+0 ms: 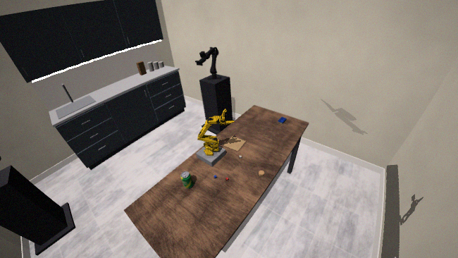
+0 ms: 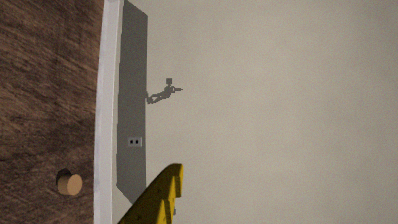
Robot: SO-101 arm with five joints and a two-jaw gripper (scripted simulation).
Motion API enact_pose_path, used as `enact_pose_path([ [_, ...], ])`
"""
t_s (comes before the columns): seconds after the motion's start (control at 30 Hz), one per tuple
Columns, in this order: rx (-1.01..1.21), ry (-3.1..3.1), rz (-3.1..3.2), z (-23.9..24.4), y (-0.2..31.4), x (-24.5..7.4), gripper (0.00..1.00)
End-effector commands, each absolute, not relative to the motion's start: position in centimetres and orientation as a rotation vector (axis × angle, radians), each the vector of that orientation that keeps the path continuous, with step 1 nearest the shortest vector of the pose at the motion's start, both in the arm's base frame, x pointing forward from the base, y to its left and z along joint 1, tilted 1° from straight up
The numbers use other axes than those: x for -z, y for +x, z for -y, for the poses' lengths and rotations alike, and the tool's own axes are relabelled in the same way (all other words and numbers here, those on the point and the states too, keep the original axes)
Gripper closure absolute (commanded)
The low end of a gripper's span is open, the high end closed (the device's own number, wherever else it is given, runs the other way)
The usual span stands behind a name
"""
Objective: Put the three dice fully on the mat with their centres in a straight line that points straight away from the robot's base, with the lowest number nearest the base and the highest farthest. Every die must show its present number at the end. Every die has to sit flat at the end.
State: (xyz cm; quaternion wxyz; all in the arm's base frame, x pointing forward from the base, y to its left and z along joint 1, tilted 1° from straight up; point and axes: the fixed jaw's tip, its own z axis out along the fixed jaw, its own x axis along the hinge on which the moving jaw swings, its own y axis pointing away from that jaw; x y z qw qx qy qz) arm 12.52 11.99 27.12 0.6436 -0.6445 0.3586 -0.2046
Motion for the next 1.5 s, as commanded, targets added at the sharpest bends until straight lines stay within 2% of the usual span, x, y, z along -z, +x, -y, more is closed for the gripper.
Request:
enact_pose_path([
  [0.0,0.454,-1.418,-1.048,-11.6,15.8,-25.0,0.19],
  [0.1,0.449,-1.36,-1.224,-10.5,17.8,-23.1,0.24],
  [0.17,0.449,-1.36,-1.224,-10.5,17.8,-23.1,0.24],
  [0.23,0.441,-1.28,-1.402,-9.2,19.8,-21.2,0.27],
  [0.6,0.413,-0.862,-1.923,-2.3,22.0,-14.4,0.47],
  [0.73,0.405,-0.762,-2.003,-1.1,21.9,-13.1,0.51],
  [0.77,0.393,-0.626,-2.104,0.6,21.8,-11.5,0.53],
  [0.87,0.384,-0.515,-2.167,1.6,21.2,-10.4,0.58],
  [1.13,0.335,-0.033,-2.379,5.5,18.7,-5.9,0.68],
  [1.47,0.283,0.54,-2.481,8.7,15.2,-1.7,0.73],
])
